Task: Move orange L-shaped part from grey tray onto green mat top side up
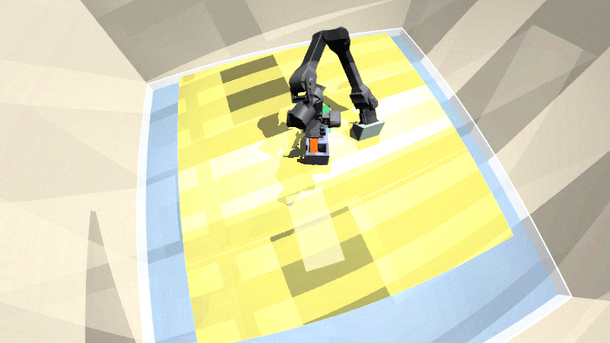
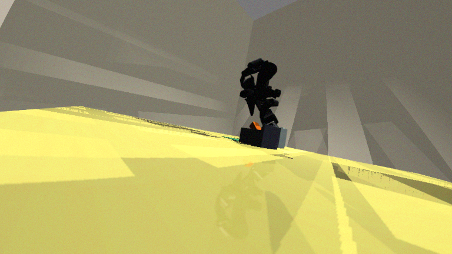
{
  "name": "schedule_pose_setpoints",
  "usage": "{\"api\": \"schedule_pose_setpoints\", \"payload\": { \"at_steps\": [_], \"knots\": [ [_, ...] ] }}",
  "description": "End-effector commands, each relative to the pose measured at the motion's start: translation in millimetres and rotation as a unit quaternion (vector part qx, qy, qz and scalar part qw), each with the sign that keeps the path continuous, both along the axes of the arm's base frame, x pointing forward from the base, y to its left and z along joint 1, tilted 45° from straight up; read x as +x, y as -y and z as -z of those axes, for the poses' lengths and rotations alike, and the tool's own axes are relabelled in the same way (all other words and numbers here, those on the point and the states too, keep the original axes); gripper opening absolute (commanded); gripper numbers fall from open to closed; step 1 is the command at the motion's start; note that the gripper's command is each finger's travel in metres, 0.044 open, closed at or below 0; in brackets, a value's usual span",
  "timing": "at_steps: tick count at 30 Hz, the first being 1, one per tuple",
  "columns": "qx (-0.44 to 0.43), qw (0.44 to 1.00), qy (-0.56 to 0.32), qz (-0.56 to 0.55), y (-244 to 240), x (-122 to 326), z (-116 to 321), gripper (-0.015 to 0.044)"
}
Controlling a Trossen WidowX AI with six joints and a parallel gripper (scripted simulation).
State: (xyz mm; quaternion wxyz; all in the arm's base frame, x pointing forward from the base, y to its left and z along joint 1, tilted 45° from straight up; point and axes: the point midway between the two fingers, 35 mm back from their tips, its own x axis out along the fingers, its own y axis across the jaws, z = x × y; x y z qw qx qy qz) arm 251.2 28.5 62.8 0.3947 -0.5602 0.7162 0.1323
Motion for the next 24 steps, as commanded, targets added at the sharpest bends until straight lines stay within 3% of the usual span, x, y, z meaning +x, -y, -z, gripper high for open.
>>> {"api": "schedule_pose_setpoints", "payload": {
  "at_steps": [1,24],
  "knots": [
    [-0.003,1.000,-0.003,-0.003,6,-2,5,0.0280],
    [-0.003,1.000,-0.002,-0.003,31,-3,30,0.0280]
  ]
}}
